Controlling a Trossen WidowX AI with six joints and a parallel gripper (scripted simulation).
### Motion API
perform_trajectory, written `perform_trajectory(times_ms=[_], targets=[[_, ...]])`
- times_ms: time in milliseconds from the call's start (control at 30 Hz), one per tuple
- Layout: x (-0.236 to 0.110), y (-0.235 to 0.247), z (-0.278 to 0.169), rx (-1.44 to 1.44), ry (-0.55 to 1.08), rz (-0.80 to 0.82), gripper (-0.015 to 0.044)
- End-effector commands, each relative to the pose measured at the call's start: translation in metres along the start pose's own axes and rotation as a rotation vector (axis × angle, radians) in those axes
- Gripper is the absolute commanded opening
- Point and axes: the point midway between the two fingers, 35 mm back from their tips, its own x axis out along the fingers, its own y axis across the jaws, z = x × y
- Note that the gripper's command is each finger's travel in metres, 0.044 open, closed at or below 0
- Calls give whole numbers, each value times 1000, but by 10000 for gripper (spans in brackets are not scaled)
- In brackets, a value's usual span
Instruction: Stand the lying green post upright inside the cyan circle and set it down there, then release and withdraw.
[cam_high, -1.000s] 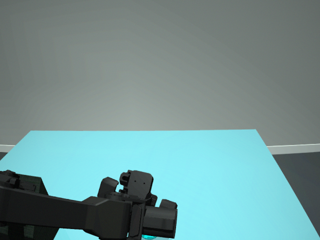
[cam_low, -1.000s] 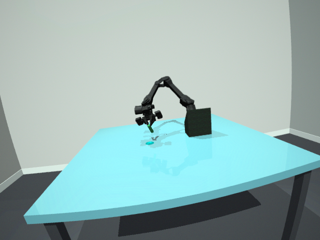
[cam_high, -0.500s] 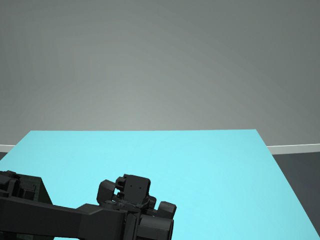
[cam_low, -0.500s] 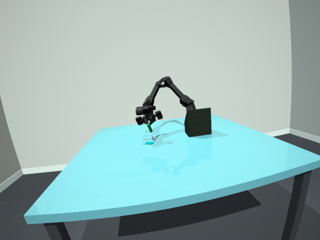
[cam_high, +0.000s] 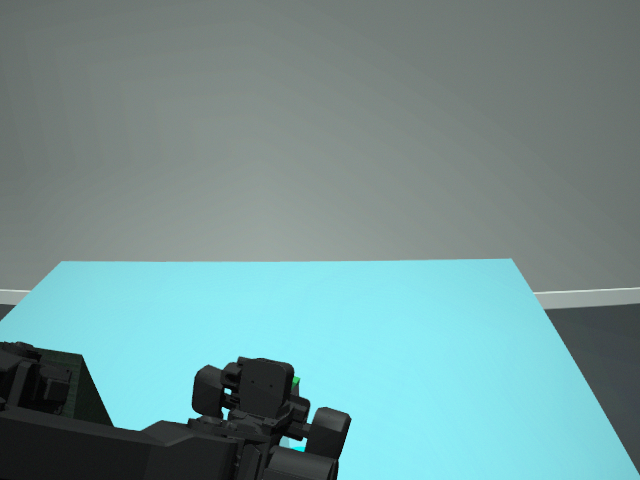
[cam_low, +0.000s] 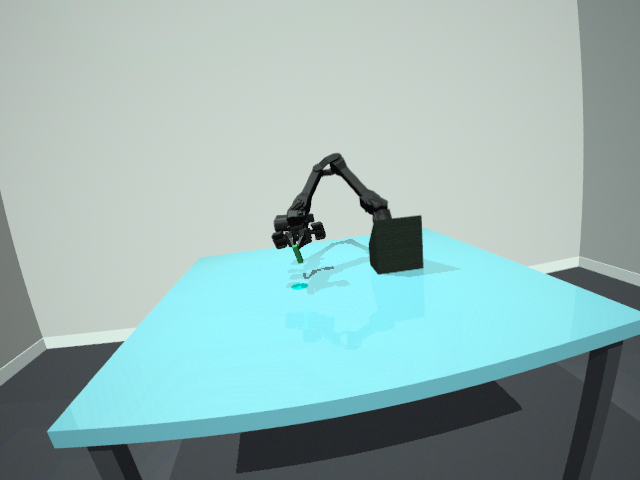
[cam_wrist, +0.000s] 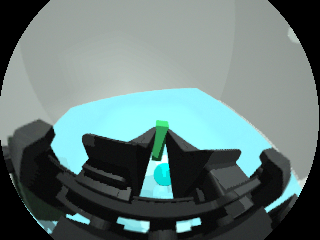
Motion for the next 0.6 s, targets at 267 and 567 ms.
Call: perform_trajectory(times_ms=[267,567], targets=[[-7,1,1,-35,-85,-35,23],[-13,0,3,-63,-144,-68,23]])
